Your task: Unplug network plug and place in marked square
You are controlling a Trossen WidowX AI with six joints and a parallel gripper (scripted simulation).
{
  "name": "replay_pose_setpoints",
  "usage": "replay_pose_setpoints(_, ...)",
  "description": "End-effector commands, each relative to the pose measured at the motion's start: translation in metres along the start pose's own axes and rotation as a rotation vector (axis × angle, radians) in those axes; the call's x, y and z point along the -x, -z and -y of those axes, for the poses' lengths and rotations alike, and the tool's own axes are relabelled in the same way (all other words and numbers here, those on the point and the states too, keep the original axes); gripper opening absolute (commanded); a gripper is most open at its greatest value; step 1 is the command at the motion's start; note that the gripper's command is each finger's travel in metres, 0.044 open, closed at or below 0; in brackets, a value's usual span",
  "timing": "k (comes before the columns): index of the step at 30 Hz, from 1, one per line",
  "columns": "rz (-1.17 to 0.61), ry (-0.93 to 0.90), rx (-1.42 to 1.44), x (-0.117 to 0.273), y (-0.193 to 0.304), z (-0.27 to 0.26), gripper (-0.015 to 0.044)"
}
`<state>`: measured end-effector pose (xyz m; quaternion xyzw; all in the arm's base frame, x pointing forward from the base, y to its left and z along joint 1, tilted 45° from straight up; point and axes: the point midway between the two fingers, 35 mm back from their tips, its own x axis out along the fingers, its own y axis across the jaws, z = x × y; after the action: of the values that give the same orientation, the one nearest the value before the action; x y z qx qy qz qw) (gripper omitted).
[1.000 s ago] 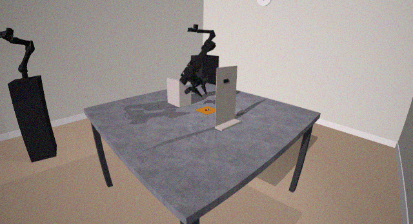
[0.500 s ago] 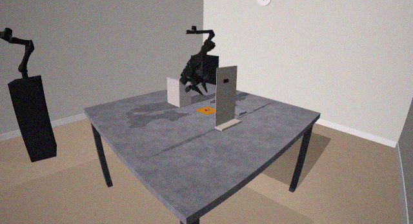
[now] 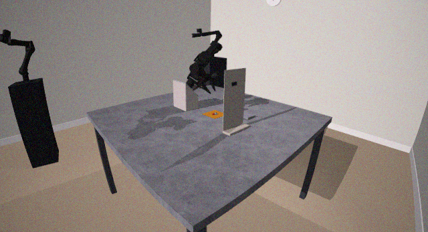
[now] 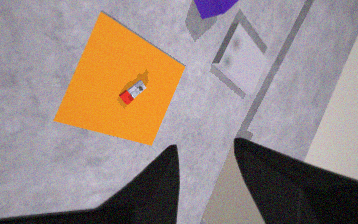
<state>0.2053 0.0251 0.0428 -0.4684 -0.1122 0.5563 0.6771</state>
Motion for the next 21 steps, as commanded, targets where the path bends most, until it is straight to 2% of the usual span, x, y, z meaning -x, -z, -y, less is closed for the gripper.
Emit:
replay_pose_setpoints(1, -0.039, -0.016, 0.012, 0.015, 0.001, 0.012, 0.0156)
replay_pose_setpoints(18, -0.144, -0.058, 0.023, 0.066, -0.012, 0.045, 0.0156)
replay_pose_setpoints(21, -0.144, -0.058, 0.023, 0.066, -0.012, 0.045, 0.0235)
